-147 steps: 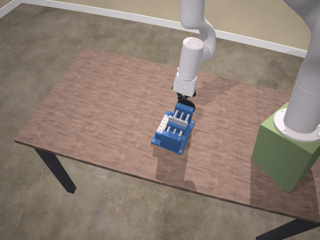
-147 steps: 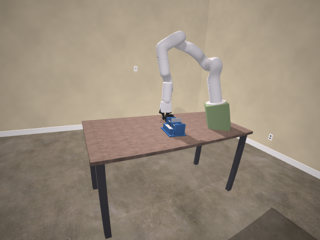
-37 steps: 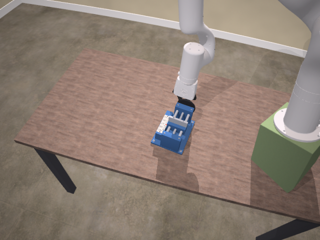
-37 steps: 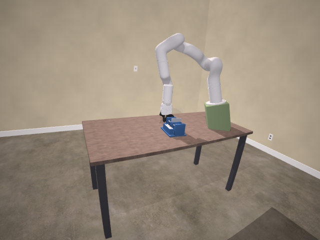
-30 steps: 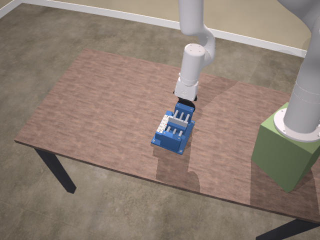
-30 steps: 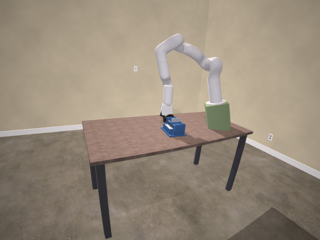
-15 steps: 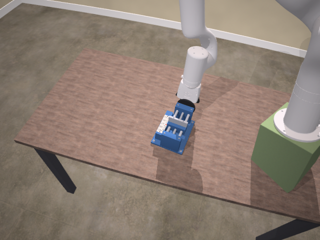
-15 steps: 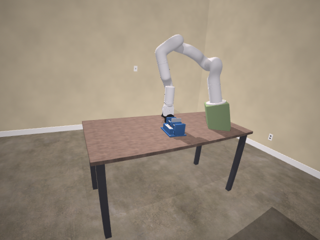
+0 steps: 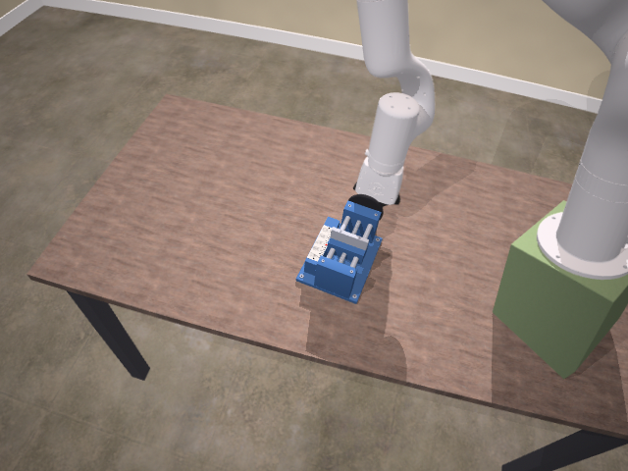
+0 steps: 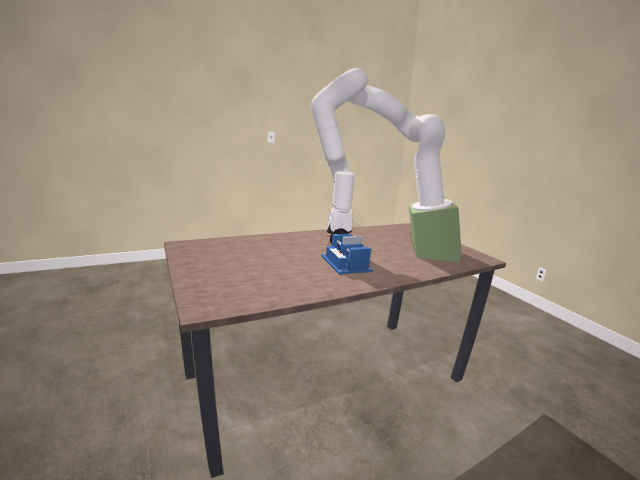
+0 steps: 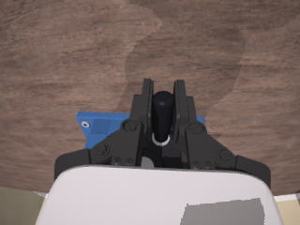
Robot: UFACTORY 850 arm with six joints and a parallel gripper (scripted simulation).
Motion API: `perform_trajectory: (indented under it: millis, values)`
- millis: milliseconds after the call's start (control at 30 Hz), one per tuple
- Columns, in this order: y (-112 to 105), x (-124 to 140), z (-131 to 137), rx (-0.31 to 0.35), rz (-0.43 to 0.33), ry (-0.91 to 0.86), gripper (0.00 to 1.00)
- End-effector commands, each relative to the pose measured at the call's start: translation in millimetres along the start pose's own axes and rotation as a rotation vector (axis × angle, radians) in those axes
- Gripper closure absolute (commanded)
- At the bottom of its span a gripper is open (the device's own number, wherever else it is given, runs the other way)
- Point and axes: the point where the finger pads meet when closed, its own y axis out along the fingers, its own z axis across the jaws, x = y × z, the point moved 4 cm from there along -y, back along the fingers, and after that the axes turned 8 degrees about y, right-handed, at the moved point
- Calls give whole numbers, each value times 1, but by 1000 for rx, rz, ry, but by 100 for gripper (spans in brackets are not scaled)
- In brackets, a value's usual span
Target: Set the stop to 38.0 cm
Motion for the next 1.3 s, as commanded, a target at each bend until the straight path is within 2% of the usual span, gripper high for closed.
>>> perform_trajectory:
  millis: [0, 733, 1000, 1267]
  values:
    - [-5, -1, 8, -1, 0, 0, 94]
    - [-39, -3, 17, -1, 0, 0, 94]
    - [-55, -1, 7, -1, 0, 0, 94]
    - [-61, 1, -5, -1, 0, 0, 94]
